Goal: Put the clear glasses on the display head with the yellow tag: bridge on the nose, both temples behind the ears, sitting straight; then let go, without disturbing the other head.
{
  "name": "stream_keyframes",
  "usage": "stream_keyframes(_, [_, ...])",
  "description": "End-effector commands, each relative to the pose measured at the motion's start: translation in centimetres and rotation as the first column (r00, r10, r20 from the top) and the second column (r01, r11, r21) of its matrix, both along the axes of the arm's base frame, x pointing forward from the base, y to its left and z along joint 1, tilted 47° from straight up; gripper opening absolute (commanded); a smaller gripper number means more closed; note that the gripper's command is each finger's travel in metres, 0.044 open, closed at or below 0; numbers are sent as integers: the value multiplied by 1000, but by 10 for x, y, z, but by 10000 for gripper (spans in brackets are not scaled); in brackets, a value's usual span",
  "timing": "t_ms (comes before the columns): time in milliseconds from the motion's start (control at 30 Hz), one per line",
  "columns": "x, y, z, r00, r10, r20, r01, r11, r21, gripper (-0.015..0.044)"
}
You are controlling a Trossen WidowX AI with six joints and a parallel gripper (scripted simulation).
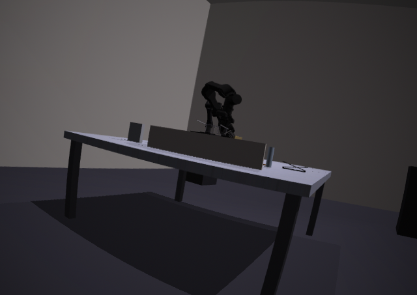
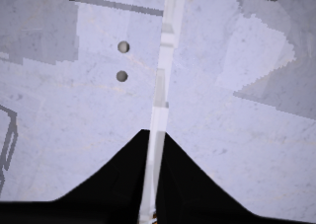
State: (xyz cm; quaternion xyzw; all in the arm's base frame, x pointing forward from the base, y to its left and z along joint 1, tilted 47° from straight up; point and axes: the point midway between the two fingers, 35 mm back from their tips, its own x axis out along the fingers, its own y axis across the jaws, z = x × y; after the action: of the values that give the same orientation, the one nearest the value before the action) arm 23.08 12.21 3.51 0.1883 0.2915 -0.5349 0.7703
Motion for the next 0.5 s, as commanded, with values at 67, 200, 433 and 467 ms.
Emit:
stream_keyframes(67, [8, -23, 8, 997, -27, -75, 27, 1000, 8, 0])
stream_keyframes(200, [12, -36, 12, 992, -41, -115, 43, 999, 12, 0])
stream_keyframes(433, [12, -40, 7, 994, -26, -107, 29, 999, 28, 0])
stream_keyframes(467, [12, -41, 7, 994, -21, -103, 24, 999, 31, 0])
